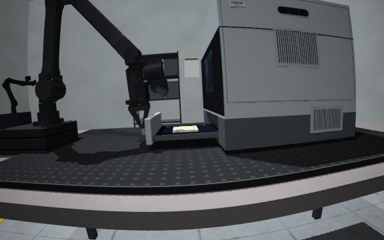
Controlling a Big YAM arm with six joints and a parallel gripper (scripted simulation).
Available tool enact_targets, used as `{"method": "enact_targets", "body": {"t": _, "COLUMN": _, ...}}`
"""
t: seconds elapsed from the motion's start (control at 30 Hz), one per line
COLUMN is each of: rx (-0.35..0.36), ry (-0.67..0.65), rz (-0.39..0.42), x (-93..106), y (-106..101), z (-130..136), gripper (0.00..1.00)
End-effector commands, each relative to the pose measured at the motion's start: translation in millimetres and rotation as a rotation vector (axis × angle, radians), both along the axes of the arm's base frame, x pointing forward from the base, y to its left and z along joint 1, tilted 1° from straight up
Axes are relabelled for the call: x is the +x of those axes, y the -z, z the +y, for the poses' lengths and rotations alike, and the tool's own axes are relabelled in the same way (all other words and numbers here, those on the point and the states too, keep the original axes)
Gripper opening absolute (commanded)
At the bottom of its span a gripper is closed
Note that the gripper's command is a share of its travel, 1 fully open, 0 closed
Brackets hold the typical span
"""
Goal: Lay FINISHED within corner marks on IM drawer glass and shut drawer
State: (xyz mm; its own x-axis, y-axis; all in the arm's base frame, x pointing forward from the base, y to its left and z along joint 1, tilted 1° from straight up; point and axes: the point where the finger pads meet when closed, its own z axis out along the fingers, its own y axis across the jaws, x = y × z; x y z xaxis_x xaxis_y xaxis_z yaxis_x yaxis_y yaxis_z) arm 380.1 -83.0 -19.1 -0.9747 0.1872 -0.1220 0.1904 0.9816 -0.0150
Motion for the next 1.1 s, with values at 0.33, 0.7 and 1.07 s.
{"method": "enact_targets", "body": {"t": 0.33, "rx": -0.011, "ry": 0.000, "rz": -0.068, "x": 47.4, "y": -9, "z": -9, "gripper": 0.08}}
{"method": "enact_targets", "body": {"t": 0.7, "rx": -0.010, "ry": 0.000, "rz": -0.062, "x": 57.8, "y": -9, "z": -11, "gripper": 0.08}}
{"method": "enact_targets", "body": {"t": 1.07, "rx": -0.034, "ry": -0.006, "rz": -0.187, "x": 47.2, "y": -10, "z": -10, "gripper": 0.08}}
